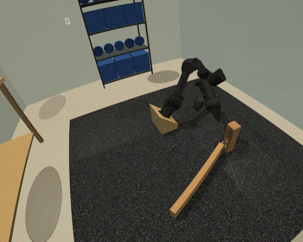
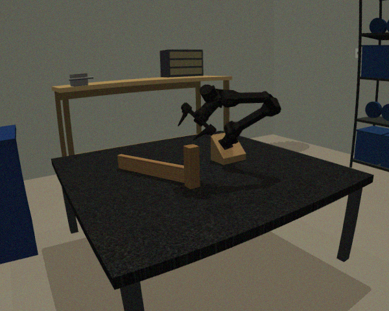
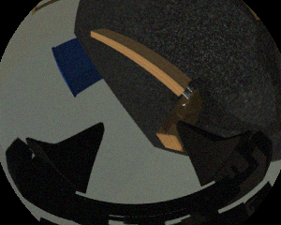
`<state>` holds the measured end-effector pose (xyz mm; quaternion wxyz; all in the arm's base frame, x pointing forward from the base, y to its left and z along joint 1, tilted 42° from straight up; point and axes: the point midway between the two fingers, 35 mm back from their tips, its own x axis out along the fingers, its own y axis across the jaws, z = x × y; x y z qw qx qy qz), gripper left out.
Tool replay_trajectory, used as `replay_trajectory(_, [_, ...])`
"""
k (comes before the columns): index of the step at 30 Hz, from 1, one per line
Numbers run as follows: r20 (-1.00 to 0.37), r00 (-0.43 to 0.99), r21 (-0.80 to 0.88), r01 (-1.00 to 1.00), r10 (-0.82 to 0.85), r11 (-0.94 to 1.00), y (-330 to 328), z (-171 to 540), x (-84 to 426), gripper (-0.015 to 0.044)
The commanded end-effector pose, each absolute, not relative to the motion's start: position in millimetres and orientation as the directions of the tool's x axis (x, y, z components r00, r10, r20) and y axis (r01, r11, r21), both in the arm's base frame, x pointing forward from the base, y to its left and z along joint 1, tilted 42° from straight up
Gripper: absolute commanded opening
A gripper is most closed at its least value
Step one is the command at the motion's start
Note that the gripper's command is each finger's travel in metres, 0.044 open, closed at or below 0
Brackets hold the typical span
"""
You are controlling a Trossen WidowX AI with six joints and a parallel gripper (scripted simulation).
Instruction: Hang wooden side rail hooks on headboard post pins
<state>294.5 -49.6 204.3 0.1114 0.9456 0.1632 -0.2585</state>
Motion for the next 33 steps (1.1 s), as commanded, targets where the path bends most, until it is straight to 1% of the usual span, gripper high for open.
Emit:
replay_trajectory(1, [-0.526,0.712,-0.246,0.397,0.466,-0.884,-12.9,174.5,284.4,0.0440])
replay_trajectory(4, [-0.489,0.630,-0.501,0.364,0.604,-0.785,11.9,160.2,273.4,0.0440])
replay_trajectory(6, [-0.477,0.611,-0.554,0.349,0.632,-0.756,17.2,157.6,270.6,0.0440])
replay_trajectory(33, [-0.482,0.607,-0.544,0.359,0.632,-0.759,16.4,158.2,271.9,0.0440])
